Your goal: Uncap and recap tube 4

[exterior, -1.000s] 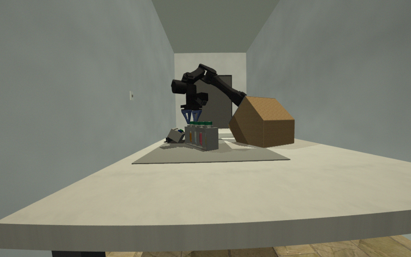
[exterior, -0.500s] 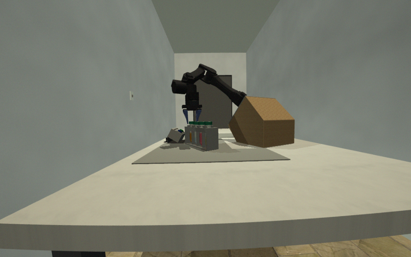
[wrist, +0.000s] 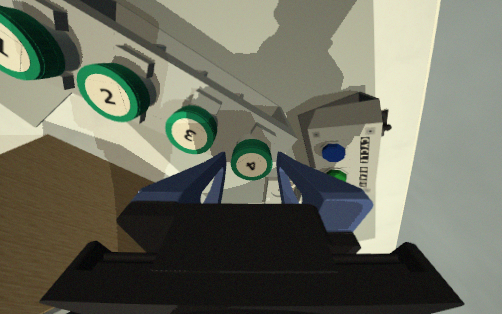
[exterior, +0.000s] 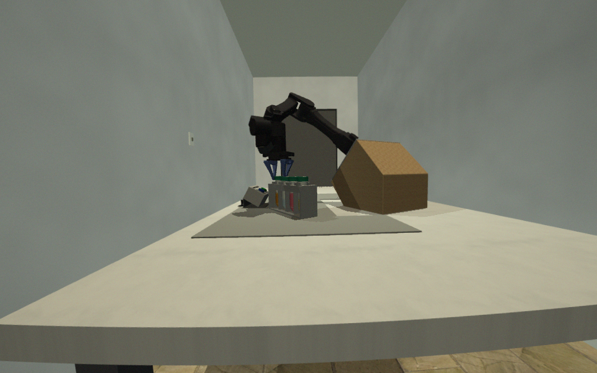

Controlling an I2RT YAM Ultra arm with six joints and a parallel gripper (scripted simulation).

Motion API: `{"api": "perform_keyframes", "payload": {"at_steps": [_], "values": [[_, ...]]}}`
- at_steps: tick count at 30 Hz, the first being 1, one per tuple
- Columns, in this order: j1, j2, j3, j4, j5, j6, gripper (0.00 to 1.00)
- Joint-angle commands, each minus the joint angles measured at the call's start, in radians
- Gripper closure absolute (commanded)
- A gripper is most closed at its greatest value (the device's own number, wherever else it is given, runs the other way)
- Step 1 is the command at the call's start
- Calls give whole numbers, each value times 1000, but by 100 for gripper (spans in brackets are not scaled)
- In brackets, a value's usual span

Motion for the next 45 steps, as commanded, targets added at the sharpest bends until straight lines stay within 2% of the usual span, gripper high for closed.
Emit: {"api": "perform_keyframes", "payload": {"at_steps": [1,4,7,10,15,21,24,27,30,36,37,39,41,42,45], "values": [[23,-18,30,-2,0,264,51],[23,-15,34,-7,-1,410,51],[24,-18,30,-2,0,431,51],[23,-15,35,-8,-1,653,51],[24,-18,30,-2,0,848,51],[24,1,33,-6,0,1182,51],[24,8,34,-9,0,1182,51],[24,-7,41,-10,0,1406,51],[24,-3,37,0,1,1516,51],[25,1,38,-2,0,1844,51],[25,4,37,-2,0,1850,51],[25,9,41,-5,0,1993,51],[25,9,41,-5,0,1993,51],[26,10,38,-4,0,2100,51],[27,5,39,-14,0,2102,51]]}}
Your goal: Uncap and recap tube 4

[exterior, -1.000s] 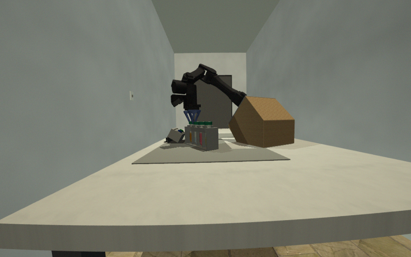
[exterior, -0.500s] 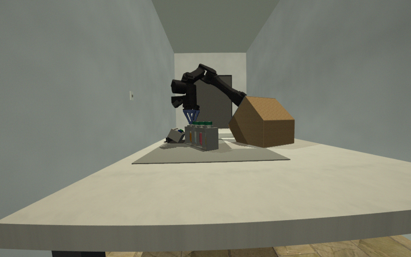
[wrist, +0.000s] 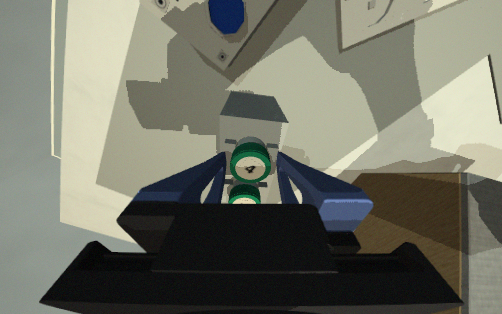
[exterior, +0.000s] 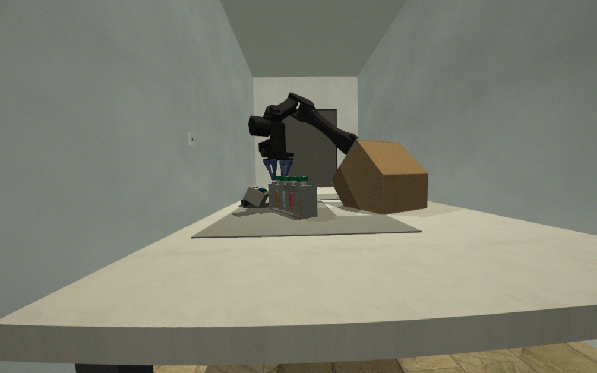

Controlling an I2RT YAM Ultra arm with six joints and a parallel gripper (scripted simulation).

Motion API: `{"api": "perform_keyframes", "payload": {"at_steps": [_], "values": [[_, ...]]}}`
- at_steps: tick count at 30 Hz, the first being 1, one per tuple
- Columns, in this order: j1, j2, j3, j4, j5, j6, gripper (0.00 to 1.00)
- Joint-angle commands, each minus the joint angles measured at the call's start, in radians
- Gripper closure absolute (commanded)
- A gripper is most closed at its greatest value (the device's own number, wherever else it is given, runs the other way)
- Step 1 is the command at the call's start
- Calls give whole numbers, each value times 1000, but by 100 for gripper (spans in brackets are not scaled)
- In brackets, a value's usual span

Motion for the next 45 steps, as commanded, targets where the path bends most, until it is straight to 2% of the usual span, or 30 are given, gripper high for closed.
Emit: {"api": "perform_keyframes", "payload": {"at_steps": [1,8,15,20,27,28,42,45], "values": [[28,-6,30,-11,0,114,51],[31,8,36,-21,0,118,51],[30,-9,34,-15,0,118,51],[32,11,40,-26,0,120,51],[33,-6,46,-30,0,121,51],[33,-6,46,-30,0,121,100],[34,-6,47,-15,2,122,100],[38,-3,49,-22,4,-33,100]]}}
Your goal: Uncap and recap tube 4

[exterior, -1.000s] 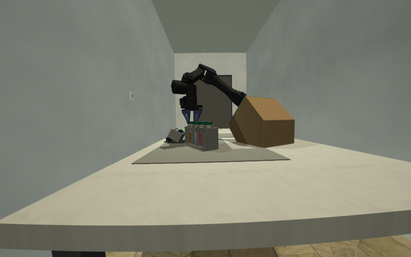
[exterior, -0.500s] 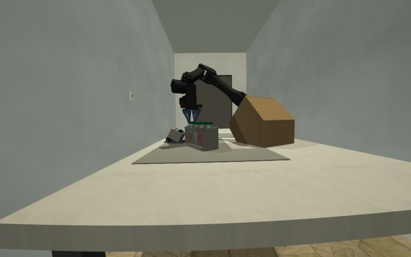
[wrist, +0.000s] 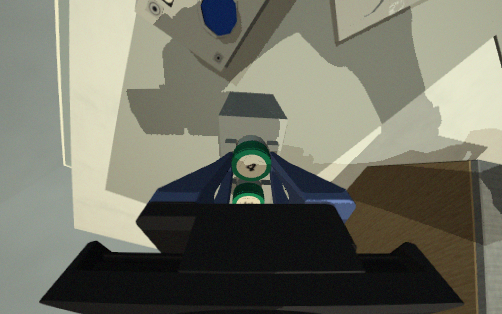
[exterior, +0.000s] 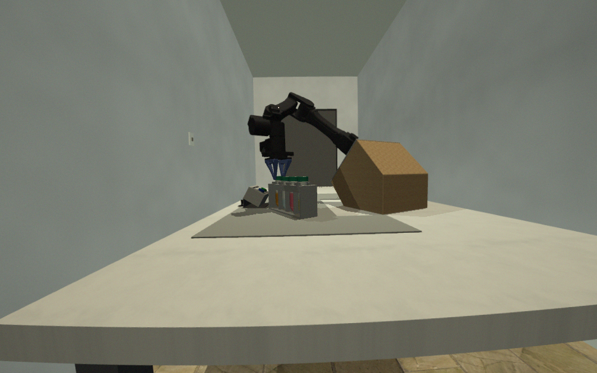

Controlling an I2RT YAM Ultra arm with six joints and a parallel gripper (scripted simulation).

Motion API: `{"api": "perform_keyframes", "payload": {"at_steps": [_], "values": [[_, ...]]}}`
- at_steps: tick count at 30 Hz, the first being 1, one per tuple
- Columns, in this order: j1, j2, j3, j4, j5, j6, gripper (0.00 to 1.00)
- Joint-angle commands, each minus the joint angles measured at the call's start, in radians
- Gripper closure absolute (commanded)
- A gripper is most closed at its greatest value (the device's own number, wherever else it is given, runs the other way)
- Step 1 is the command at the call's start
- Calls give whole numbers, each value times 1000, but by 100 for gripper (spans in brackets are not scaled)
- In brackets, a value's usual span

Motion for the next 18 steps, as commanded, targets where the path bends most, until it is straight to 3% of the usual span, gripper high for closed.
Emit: {"api": "perform_keyframes", "payload": {"at_steps": [1,18], "values": [[34,-11,32,-1,6,-106,100],[30,-13,34,-1,4,-862,100]]}}
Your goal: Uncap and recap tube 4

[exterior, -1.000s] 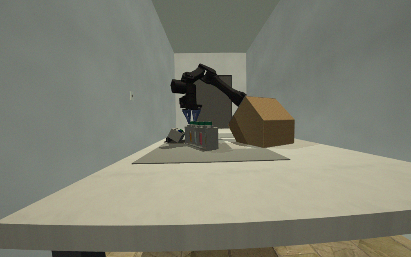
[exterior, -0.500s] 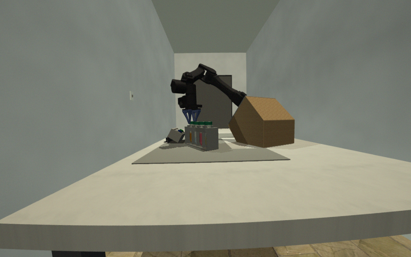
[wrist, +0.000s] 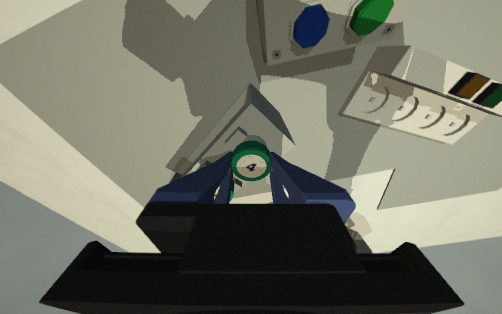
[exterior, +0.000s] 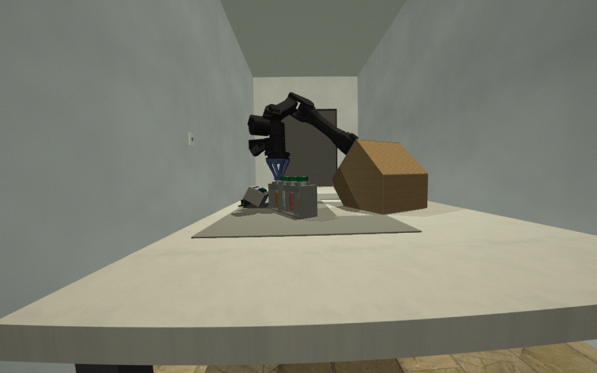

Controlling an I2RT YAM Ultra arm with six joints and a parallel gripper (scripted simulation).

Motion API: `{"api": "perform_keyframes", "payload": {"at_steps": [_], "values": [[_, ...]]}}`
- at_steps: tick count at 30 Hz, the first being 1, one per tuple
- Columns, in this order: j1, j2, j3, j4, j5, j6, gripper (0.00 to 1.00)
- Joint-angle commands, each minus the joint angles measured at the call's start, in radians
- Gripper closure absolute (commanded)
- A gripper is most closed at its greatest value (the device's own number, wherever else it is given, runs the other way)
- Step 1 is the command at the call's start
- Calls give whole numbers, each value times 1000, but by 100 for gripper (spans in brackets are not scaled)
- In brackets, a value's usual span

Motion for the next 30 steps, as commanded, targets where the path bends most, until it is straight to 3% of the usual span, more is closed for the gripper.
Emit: {"api": "perform_keyframes", "payload": {"at_steps": [1,16,18,30], "values": [[29,-12,34,0,3,-174,100],[29,-14,34,-2,-3,-924,100],[29,-14,34,-2,-3,-924,100],[30,-15,34,-7,-5,-1523,100]]}}
